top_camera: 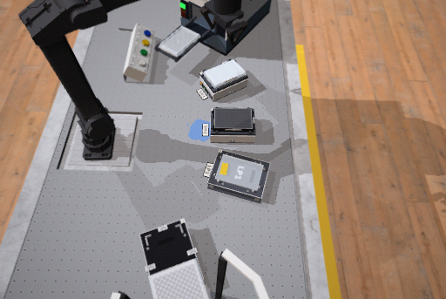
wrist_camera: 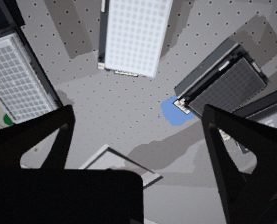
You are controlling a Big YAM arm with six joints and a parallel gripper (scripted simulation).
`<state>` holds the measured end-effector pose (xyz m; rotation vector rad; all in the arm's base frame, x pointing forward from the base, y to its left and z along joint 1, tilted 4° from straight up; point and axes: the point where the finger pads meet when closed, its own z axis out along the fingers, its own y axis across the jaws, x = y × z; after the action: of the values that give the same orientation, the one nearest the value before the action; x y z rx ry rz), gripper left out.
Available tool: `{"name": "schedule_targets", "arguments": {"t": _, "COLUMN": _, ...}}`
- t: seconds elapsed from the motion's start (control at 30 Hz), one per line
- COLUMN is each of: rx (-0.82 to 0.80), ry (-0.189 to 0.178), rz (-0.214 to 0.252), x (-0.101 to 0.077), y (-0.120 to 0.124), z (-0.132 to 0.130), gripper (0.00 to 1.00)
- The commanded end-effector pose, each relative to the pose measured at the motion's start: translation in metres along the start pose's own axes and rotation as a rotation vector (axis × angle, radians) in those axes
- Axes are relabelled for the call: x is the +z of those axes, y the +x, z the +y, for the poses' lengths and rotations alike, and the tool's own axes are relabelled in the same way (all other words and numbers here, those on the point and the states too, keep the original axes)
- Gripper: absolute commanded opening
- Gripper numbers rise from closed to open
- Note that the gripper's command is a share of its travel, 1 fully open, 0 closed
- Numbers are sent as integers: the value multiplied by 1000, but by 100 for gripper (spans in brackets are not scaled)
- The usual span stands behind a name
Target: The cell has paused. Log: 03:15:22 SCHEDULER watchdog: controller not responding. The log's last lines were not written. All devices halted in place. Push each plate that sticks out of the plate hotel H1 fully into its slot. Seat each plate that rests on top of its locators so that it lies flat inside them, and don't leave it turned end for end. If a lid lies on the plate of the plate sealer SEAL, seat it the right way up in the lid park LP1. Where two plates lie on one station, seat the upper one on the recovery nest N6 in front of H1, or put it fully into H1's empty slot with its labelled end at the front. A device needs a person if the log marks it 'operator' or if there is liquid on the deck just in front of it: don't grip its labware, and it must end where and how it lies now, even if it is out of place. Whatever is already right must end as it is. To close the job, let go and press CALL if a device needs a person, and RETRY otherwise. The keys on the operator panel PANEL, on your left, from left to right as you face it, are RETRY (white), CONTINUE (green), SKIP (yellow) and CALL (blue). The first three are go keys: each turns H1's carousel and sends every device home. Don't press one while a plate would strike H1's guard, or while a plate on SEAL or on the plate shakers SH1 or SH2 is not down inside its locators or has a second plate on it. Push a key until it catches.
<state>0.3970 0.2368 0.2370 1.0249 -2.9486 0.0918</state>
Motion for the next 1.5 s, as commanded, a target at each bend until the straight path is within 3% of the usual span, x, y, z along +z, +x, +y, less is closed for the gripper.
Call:
{"name": "schedule_targets", "arguments": {"t": 0.0, "rx": 19, "ry": 0, "rz": -22, "x": -12, "y": -20, "z": 14, "gripper": 100}}
{"name": "schedule_targets", "arguments": {"t": 0.7, "rx": 19, "ry": -4, "rz": -22, "x": -11, "y": -42, "z": 67, "gripper": 100}}
{"name": "schedule_targets", "arguments": {"t": 0.77, "rx": -26, "ry": -3, "rz": -13, "x": -7, "y": -41, "z": 57, "gripper": 100}}
{"name": "schedule_targets", "arguments": {"t": 1.47, "rx": -478, "ry": 0, "rz": -11, "x": -5, "y": -40, "z": 62, "gripper": 100}}
